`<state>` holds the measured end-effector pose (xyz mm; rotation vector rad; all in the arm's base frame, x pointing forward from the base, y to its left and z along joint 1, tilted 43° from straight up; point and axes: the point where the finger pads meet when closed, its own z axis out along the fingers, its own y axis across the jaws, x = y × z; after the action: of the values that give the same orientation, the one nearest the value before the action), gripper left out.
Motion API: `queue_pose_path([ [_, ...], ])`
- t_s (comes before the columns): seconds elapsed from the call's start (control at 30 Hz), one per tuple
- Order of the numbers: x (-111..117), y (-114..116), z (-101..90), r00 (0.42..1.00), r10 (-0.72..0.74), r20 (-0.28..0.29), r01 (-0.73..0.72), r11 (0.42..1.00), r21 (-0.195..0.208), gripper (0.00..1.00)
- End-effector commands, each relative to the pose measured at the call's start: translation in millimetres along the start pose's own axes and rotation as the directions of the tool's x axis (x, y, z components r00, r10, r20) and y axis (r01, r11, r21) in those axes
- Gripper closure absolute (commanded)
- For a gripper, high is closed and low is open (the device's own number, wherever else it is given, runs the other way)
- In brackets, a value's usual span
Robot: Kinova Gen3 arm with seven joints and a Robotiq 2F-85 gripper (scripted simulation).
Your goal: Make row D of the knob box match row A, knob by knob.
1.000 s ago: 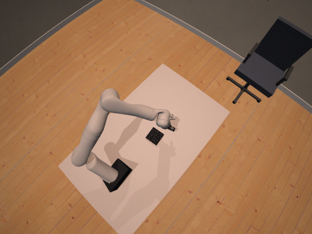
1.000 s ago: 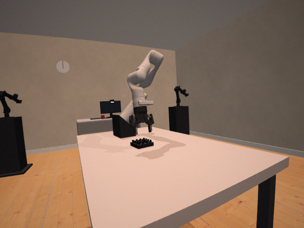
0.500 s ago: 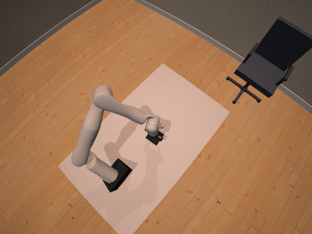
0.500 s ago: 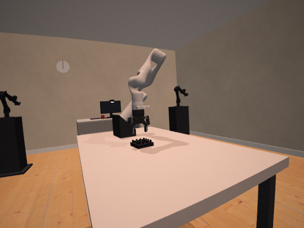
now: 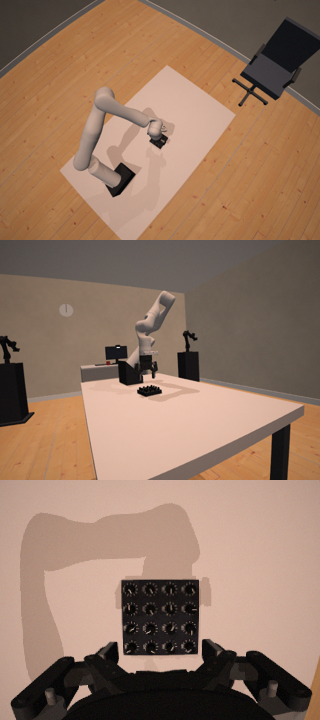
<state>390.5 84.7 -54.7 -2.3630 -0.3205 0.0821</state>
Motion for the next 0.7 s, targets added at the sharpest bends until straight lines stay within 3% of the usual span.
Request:
queue_pose_path([
  [0.0,0.5,0.4,-0.9,1.0,0.0,-0.002,0.0,1.0,-0.001,0.0],
  [0.67,0.5,0.4,-0.9,1.0,0.0,-0.002,0.0,1.0,-0.001,0.0],
])
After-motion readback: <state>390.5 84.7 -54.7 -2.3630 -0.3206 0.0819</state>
